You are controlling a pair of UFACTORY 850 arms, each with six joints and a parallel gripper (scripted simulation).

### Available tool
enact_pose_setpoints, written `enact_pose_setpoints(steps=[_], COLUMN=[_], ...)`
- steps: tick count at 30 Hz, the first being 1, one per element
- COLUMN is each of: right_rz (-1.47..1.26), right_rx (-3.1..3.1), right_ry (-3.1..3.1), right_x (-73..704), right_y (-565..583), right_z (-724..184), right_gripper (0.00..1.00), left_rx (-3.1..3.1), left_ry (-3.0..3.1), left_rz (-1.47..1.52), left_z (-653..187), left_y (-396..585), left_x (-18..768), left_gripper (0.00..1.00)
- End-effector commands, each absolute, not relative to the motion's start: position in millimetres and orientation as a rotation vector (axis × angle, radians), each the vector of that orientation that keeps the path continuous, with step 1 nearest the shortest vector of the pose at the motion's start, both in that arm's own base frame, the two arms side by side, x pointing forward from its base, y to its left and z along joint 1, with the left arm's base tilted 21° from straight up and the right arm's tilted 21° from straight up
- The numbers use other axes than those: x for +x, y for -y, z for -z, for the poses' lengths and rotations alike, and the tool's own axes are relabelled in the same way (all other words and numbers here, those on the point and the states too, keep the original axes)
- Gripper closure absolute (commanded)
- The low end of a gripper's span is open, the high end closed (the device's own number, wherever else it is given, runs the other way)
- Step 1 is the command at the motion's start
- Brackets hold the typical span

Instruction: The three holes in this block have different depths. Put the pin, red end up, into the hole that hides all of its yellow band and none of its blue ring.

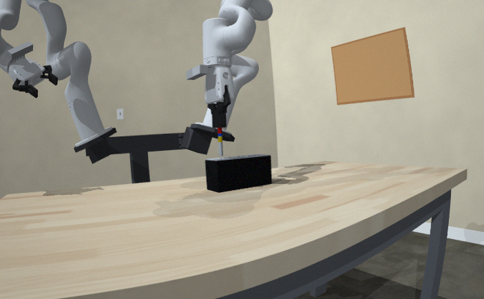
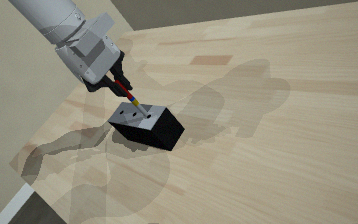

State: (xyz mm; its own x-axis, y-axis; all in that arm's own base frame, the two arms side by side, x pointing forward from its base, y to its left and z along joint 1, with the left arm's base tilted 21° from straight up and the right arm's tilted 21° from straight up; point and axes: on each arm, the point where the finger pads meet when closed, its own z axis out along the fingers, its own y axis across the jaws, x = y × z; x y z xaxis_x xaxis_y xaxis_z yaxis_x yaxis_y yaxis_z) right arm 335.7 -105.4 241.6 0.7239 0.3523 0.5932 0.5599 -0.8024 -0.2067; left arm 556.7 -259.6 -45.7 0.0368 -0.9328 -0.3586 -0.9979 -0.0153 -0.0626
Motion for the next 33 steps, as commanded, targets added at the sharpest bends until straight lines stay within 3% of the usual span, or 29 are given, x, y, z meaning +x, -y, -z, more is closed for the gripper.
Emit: enact_pose_setpoints(steps=[1, 33], right_rz=[0.772, 0.772], right_rx=[-2.555, -2.555], right_ry=[0.707, 0.707], right_x=[336.1, 336.1], right_y=[105.7, 105.7], right_z=[-242.2, -242.2], right_gripper=[0.0, 0.0], left_rx=[-2.023, -2.023], left_ry=[-1.969, -1.969], left_rz=[-0.307, -0.307], left_z=[44.7, 48.3], left_y=[260.7, 259.2], left_x=[557.9, 558.4], left_gripper=[1.0, 1.0])
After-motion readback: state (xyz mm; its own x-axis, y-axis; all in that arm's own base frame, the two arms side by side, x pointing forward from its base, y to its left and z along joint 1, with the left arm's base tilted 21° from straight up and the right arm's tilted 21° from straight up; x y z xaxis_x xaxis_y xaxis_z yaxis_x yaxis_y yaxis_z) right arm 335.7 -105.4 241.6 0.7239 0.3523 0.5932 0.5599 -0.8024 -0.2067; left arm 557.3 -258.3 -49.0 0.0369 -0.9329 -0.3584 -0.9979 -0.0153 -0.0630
